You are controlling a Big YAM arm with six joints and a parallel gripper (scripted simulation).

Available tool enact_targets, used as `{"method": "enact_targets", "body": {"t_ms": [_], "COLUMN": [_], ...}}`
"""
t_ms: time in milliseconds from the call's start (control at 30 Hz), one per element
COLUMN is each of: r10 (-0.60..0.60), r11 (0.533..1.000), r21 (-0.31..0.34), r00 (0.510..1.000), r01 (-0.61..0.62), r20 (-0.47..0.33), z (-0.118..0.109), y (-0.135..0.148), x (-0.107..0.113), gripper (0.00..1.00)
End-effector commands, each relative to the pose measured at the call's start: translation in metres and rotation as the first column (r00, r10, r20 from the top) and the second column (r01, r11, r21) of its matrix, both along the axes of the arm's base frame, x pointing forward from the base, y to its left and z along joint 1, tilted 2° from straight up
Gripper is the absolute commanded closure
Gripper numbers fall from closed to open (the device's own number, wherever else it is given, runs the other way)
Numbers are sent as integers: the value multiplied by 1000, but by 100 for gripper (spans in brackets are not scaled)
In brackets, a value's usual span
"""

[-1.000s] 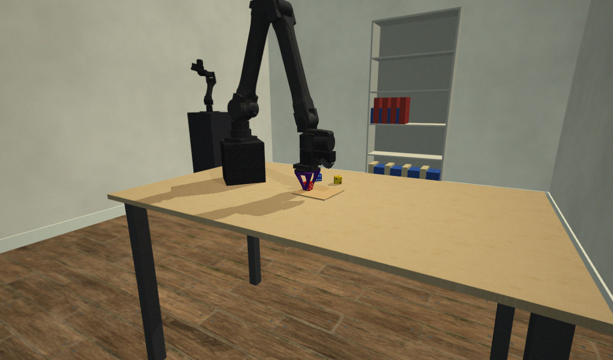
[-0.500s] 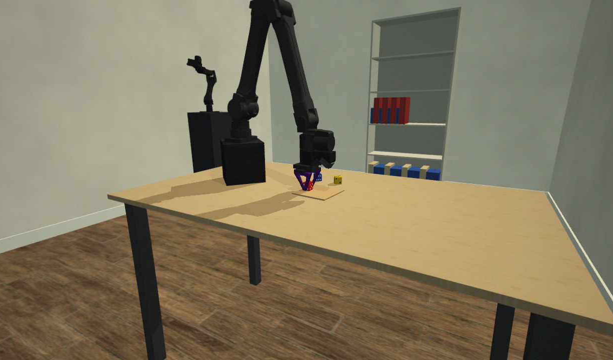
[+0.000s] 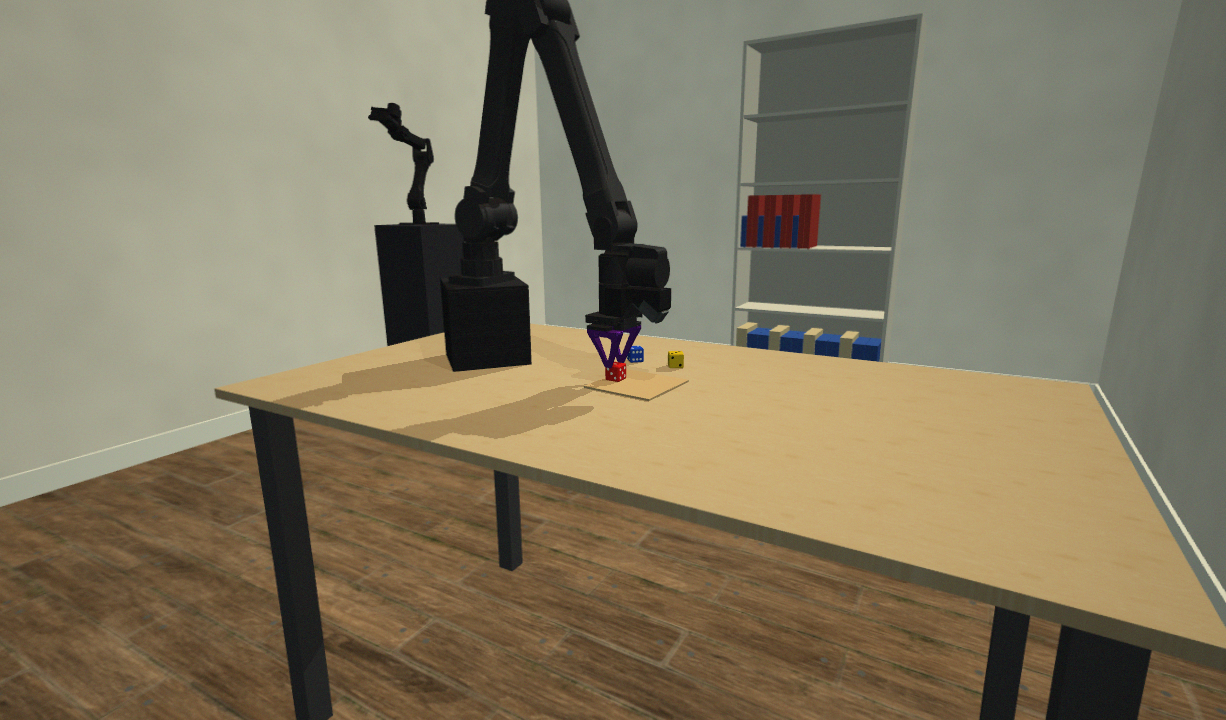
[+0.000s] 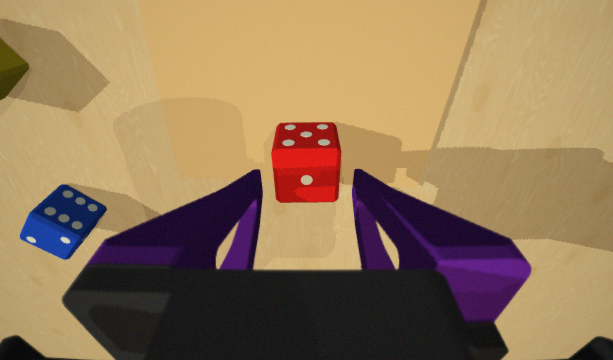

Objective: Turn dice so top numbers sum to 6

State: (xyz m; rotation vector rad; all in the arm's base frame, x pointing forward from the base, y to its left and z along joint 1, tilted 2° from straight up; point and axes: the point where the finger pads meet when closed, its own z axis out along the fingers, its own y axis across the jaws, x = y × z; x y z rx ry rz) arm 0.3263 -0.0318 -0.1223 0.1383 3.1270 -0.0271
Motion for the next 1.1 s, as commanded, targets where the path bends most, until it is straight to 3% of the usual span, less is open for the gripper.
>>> {"method": "enact_targets", "body": {"t_ms": [0, 133, 300, 400, 567, 600, 1067], "r10": [0, 1, -1, 0, 0, 0, 1], "r11": [1000, 1000, 1000, 1000, 1000, 1000, 1000], "r21": [-4, -5, -4, -2, -4, -4, -4], "r00": [999, 998, 999, 1000, 999, 999, 999], "r01": [0, 0, 1, 0, 0, 0, -1], "r20": [45, 63, 53, 30, 51, 51, 50], "z": [29, 55, 73, 67, 78, 78, 77], "y": [0, 1, 1, 1, 2, 2, 2], "x": [17, 26, 19, 18, 18, 18, 18], "gripper": [55, 55, 55, 55, 55, 0, 0]}}
